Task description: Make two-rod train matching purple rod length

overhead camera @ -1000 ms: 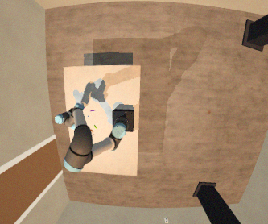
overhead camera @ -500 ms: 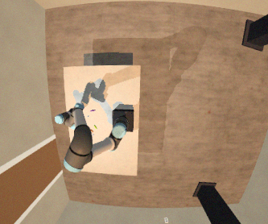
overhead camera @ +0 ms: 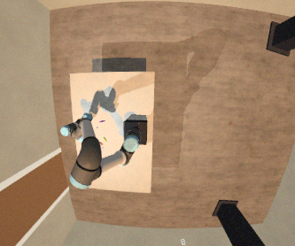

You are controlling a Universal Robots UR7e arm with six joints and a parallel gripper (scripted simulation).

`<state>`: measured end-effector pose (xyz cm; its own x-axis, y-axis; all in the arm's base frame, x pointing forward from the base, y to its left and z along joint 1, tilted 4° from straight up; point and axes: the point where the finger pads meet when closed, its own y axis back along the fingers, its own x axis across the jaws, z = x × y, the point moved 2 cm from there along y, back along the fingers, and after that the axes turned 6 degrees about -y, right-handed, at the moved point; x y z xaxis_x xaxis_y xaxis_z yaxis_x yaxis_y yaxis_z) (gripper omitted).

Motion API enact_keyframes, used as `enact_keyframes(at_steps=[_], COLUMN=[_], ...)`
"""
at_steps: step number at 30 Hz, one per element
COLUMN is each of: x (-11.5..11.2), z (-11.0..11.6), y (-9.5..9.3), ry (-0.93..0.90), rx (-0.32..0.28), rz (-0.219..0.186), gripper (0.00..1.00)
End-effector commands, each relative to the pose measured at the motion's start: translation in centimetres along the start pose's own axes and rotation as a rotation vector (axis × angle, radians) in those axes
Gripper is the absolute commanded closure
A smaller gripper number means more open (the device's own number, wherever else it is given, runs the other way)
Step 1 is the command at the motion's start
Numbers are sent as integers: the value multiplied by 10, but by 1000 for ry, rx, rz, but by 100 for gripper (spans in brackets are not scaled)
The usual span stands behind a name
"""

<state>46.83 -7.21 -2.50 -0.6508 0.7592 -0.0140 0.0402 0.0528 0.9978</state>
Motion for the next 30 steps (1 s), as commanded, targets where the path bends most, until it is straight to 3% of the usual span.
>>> enact_keyframes(at_steps=[1, 30], x=[0, 0], z=[0, 0], y=[-3, -39], ry=[0, 0], rx=[-1, -1], rz=[-1, -1], gripper=[46, 46])
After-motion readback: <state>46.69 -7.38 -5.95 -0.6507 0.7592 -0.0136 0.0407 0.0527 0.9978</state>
